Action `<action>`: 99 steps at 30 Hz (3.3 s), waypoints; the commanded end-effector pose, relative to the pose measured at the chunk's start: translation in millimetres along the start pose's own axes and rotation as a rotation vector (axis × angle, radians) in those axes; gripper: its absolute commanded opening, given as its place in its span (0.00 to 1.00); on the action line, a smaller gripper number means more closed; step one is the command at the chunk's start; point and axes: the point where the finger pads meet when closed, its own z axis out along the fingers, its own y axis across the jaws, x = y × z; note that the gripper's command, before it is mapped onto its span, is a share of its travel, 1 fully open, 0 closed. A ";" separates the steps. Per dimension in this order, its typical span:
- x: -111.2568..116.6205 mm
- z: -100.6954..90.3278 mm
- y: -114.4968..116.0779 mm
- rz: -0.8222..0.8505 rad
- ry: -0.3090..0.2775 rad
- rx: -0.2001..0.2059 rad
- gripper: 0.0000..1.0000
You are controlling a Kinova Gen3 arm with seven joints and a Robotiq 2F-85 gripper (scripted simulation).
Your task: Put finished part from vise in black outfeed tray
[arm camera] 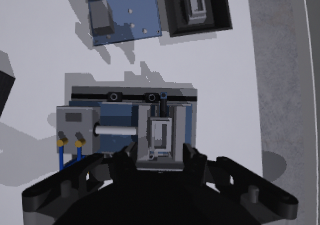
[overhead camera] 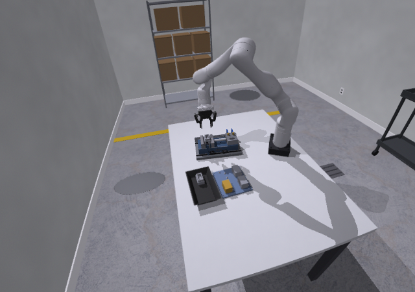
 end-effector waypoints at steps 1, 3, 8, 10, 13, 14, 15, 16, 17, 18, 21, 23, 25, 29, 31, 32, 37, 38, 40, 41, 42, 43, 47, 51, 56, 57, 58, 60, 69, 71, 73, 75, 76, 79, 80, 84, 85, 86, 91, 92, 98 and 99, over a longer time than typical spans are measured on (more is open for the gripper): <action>-0.2 -0.8 0.4 0.000 -0.001 -0.002 0.00; -0.2 -0.8 0.4 0.000 -0.001 -0.002 0.00; -0.2 -0.8 0.4 0.000 -0.001 -0.002 0.00; -0.2 -0.8 0.4 0.000 -0.001 -0.002 0.00; -0.2 -0.8 0.4 0.000 -0.001 -0.002 0.00; -0.2 -0.8 0.4 0.000 -0.001 -0.002 0.00; -0.2 -0.8 0.4 0.000 -0.001 -0.002 0.00; -0.2 -0.8 0.4 0.000 -0.001 -0.002 0.00; -0.2 -0.8 0.4 0.000 -0.001 -0.002 0.00; -0.2 -0.8 0.4 0.000 -0.001 -0.002 0.00; -0.2 -0.8 0.4 0.000 -0.001 -0.002 0.00; -0.2 -0.8 0.4 0.000 -0.001 -0.002 0.00; -0.2 -0.8 0.4 0.000 -0.001 -0.002 0.00; -0.2 -0.8 0.4 0.000 -0.001 -0.002 0.00; -0.2 -0.8 0.4 0.000 -0.001 -0.002 0.67; -0.2 -0.8 0.4 0.000 -0.001 -0.002 0.67; -0.2 -0.8 0.4 0.000 -0.001 -0.002 0.67; -0.2 -0.8 0.4 0.000 -0.001 -0.002 0.67; -0.2 -0.8 0.4 0.000 -0.001 -0.002 0.67; -0.2 -0.8 0.4 0.000 -0.001 -0.002 0.67; -0.2 -0.8 0.4 0.000 -0.001 -0.002 0.67; -0.2 -0.8 0.4 0.000 -0.001 -0.002 0.67; -0.2 -0.8 0.4 0.000 -0.001 -0.002 0.67; -0.2 -0.8 0.4 0.000 -0.001 -0.002 0.67; -0.2 -0.8 0.4 0.000 -0.001 -0.002 0.67; -0.2 -0.8 0.4 0.000 -0.001 -0.002 0.67; -0.2 -0.8 0.4 0.000 -0.001 -0.002 0.67; -0.2 -0.8 0.4 0.000 -0.001 -0.002 0.67; -0.2 -0.6 0.4 0.000 -0.001 -0.002 0.67; -0.2 -0.3 0.4 0.000 -0.001 -0.002 0.67; -0.2 0.4 0.4 0.000 -0.001 -0.002 0.67; -0.2 1.4 0.4 0.000 -0.001 -0.002 0.67; -0.2 2.1 0.4 0.000 -0.001 -0.002 0.67; -0.3 4.7 0.4 0.000 -0.001 -0.002 0.67; -0.3 5.7 0.4 0.000 -0.001 -0.002 0.67; -0.3 9.4 0.4 0.000 -0.001 -0.002 0.67; -0.3 9.4 0.4 0.000 -0.001 -0.002 0.67; -0.3 10.8 0.4 0.000 -0.001 -0.002 0.67; -0.3 19.0 0.4 0.000 -0.001 -0.002 0.67; -0.3 20.8 0.4 0.000 -0.001 -0.002 0.67; -0.4 32.4 0.4 0.000 -0.001 -0.002 0.67; -0.4 34.4 0.4 0.000 -0.001 -0.002 0.67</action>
